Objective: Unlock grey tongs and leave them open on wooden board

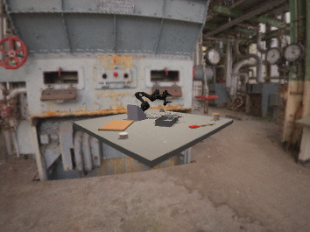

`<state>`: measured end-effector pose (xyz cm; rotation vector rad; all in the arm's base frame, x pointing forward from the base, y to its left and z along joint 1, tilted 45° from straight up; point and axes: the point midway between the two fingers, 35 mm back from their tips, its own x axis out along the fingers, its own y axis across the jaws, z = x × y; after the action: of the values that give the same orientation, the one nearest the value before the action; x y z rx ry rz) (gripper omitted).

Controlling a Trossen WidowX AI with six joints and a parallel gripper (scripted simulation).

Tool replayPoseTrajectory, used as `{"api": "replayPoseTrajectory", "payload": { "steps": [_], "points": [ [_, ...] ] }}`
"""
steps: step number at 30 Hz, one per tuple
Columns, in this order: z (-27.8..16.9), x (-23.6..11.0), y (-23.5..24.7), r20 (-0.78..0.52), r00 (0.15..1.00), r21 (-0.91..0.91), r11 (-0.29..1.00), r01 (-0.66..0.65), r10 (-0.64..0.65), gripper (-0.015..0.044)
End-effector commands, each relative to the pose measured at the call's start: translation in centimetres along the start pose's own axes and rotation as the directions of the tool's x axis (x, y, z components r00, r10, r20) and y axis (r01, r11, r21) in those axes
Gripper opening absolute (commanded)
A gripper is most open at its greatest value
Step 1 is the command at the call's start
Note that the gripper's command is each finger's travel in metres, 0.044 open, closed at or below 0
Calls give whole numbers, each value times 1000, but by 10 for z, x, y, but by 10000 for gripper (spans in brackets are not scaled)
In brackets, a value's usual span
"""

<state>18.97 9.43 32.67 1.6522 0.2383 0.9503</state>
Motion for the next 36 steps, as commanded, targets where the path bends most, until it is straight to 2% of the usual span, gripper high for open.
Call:
{"api": "replayPoseTrajectory", "payload": {
  "steps": [1, 5, 6, 9, 13, 18, 23, 27, 32, 36],
  "points": [
    [2, 1, -1, 6, 1000, -9, 1000, 8, -8, 374],
    [27, 17, -12, 89, 990, -117, 986, 120, -110, 269],
    [36, 22, -17, 115, 982, -159, 973, 170, -152, 260],
    [68, 36, -38, 193, 933, -285, 892, 349, -303, 260],
    [107, 45, -73, 265, 820, -437, 695, 571, -508, 260],
    [136, 45, -104, 288, 689, -546, 478, 688, -665, 260],
    [157, 38, -133, 279, 557, -623, 294, 725, -782, 260],
    [173, 28, -156, 250, 429, -708, 138, 693, -868, 260],
    [187, 12, -183, 186, 258, -815, -2, 580, -948, 260],
    [196, -3, -202, 115, 119, -894, -50, 446, -986, 260]
  ]
}}
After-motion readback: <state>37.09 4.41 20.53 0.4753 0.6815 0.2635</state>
